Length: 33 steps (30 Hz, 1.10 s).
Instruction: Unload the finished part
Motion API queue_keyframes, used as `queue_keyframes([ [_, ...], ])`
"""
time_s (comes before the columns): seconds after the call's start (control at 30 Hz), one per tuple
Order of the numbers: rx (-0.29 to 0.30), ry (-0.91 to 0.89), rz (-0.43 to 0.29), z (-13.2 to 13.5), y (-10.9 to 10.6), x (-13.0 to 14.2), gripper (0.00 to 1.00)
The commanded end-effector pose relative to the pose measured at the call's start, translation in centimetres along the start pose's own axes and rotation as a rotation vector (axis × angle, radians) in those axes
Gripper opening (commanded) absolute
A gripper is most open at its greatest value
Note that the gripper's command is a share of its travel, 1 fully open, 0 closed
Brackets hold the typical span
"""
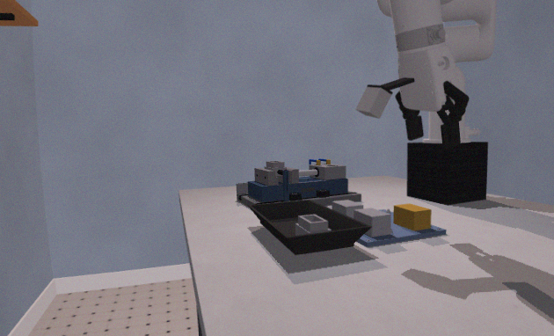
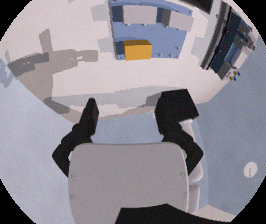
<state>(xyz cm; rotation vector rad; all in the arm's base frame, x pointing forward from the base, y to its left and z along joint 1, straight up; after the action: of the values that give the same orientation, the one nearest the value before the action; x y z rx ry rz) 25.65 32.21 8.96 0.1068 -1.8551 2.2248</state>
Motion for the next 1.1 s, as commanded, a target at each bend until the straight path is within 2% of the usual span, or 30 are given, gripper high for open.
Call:
queue_keyframes([
  [0.0,-0.043,0.139,-0.002,1.6,-0.6,-3.9,1.00],
  [0.2,-0.088,0.311,-0.003,4.6,-1.1,-8.3,1.00],
  [0.27,-0.088,0.311,-0.003,4.6,-1.1,-8.3,1.00],
  [0.3,-0.109,0.393,-0.003,6.2,-1.3,-10.3,1.00],
  [0.4,-0.124,0.455,-0.002,7.4,-1.5,-11.7,1.00],
  [0.77,-0.195,0.763,0.004,14.9,-1.9,-18.1,1.00],
  [0.83,-0.195,0.763,0.004,14.9,-1.9,-18.1,1.00],
  [0.87,-0.211,0.841,0.007,17.0,-1.9,-19.5,1.00],
  [1.07,-0.241,0.985,0.014,21.2,-2.0,-21.8,1.00],
])
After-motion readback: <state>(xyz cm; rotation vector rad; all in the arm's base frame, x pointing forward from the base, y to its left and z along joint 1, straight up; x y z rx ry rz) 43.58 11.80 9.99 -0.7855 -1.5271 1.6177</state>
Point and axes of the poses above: the point where the finger pads meet when closed, its own y axis out along the fingers, its own z axis across the jaws, x = y × z, the point moved 7 cm from there along -y, back along the fingers, and after that the axes turned 14 degrees about y, right-handed, at the moved point
